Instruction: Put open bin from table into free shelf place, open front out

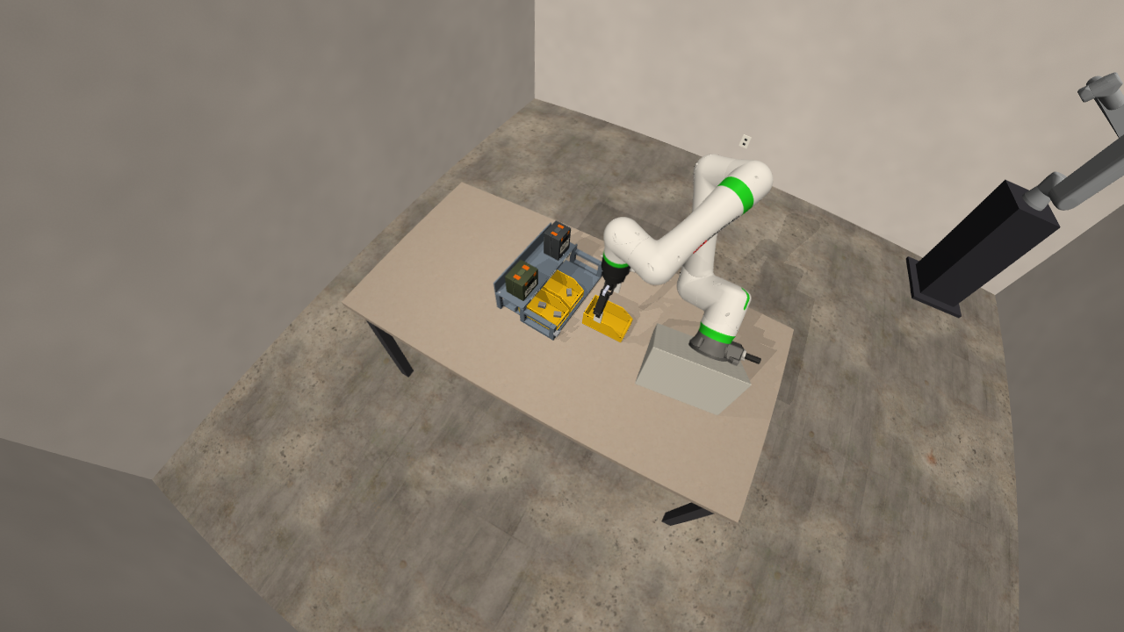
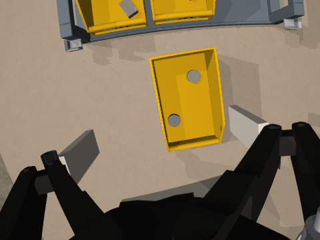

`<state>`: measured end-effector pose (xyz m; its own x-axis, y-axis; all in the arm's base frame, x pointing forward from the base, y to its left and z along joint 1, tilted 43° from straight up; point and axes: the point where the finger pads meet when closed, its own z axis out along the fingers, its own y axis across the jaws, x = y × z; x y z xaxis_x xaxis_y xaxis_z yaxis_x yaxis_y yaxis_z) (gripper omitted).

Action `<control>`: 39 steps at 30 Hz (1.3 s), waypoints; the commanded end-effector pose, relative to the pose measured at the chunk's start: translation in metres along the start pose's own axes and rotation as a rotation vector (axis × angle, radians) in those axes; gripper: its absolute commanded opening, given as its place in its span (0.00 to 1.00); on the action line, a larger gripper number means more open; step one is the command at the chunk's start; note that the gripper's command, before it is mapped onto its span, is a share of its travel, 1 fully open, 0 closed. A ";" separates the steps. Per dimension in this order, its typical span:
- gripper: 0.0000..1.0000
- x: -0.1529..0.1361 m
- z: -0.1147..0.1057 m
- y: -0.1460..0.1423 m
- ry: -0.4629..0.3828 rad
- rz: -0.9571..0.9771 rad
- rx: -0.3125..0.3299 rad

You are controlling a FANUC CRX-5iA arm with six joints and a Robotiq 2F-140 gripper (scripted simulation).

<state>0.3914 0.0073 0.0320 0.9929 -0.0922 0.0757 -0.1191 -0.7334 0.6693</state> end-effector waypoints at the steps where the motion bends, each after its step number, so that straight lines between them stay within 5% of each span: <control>1: 1.00 -0.001 0.001 0.000 0.004 0.000 -0.003; 15: 1.00 -0.001 0.002 -0.001 0.007 0.000 -0.007; 16: 0.00 -0.001 0.002 -0.001 0.007 0.000 -0.007; 39: 0.00 -0.001 0.002 -0.001 0.007 0.000 -0.007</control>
<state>0.3901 0.0068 0.0302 0.9929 -0.0874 0.0807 -0.1190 -0.7285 0.6746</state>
